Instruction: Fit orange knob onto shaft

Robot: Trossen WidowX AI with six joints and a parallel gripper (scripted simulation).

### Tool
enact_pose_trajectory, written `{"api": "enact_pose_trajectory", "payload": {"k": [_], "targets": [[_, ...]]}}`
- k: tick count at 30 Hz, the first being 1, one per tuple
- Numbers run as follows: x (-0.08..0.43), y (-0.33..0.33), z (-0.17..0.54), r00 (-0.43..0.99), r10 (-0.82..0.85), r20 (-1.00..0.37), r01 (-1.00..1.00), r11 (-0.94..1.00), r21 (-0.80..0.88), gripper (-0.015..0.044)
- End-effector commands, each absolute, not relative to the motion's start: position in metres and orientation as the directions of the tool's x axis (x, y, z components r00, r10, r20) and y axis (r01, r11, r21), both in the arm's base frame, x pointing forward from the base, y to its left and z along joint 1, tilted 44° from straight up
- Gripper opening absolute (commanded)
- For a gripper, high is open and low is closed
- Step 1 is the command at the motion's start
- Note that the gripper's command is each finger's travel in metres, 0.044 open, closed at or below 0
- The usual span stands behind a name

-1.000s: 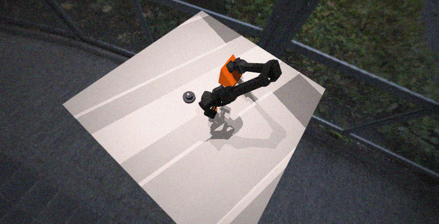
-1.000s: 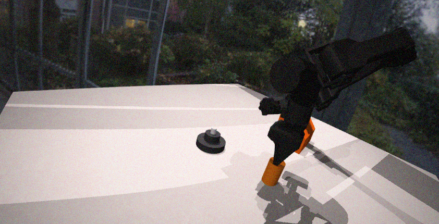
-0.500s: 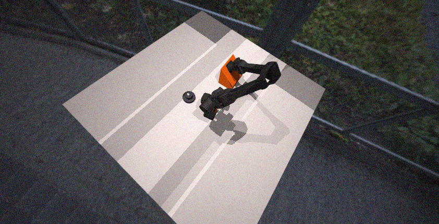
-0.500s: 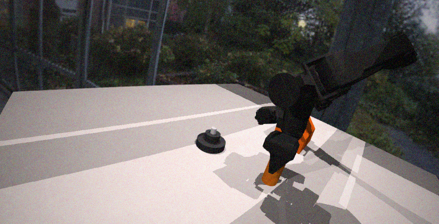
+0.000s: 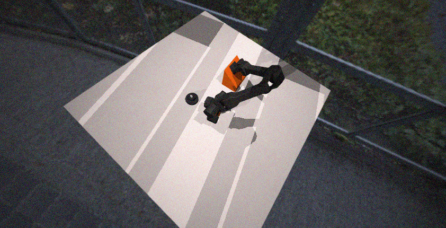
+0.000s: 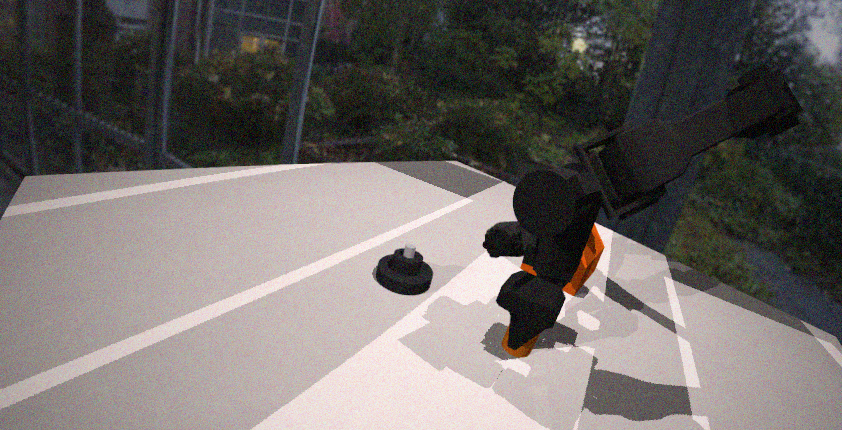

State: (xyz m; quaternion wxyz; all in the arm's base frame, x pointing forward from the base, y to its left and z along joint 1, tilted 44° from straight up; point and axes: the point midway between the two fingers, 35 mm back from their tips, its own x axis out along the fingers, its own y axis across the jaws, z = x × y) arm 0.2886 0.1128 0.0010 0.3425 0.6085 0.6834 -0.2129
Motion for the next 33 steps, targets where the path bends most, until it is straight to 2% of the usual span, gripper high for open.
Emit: {"api": "enact_pose_trajectory", "payload": {"k": [1, 13, 23, 29, 33], "targets": [[0.287, 0.117, -0.004, -0.027, 0.689, -0.724, 0.979, 0.166, 0.121, 0.044], [0.285, 0.129, -0.015, -0.027, 0.691, -0.722, 0.979, 0.165, 0.121, 0.044], [0.285, 0.129, -0.015, -0.027, 0.691, -0.722, 0.979, 0.165, 0.121, 0.0177], [0.285, 0.129, -0.015, -0.027, 0.691, -0.722, 0.979, 0.165, 0.121, 0.0138], [0.287, 0.126, -0.012, -0.027, 0.69, -0.723, 0.979, 0.165, 0.121, 0.0032]]}}
